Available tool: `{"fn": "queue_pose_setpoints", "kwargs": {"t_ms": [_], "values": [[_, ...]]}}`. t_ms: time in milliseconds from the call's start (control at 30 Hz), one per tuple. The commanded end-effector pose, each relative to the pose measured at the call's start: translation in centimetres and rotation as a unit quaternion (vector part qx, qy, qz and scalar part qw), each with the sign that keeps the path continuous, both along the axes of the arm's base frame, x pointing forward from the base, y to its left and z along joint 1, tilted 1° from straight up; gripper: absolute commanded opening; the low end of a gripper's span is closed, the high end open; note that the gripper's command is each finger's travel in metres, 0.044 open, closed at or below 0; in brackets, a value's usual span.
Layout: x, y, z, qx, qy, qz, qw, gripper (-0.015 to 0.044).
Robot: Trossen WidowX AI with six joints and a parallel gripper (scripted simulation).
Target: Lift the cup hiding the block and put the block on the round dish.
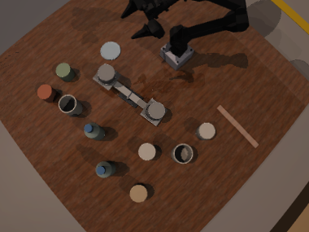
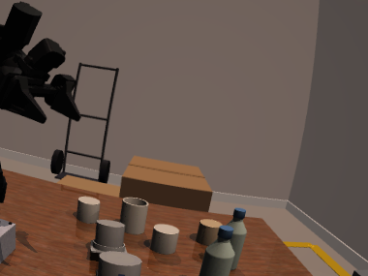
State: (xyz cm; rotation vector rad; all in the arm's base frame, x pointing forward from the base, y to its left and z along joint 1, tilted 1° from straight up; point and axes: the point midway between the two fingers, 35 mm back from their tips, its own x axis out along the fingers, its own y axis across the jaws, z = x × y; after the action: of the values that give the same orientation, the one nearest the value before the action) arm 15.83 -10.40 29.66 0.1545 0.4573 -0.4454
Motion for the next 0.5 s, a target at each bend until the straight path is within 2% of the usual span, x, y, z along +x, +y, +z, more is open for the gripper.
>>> {"fn": "queue_pose_setpoints", "kwargs": {"t_ms": [0,467], "values": [[0.8,1.0,-2.0,0.003,0.031,0.050,0.998,0.0440],[2.2,6.0,-9.4,0.000,0.139,0.252,0.958,0.0440]]}}
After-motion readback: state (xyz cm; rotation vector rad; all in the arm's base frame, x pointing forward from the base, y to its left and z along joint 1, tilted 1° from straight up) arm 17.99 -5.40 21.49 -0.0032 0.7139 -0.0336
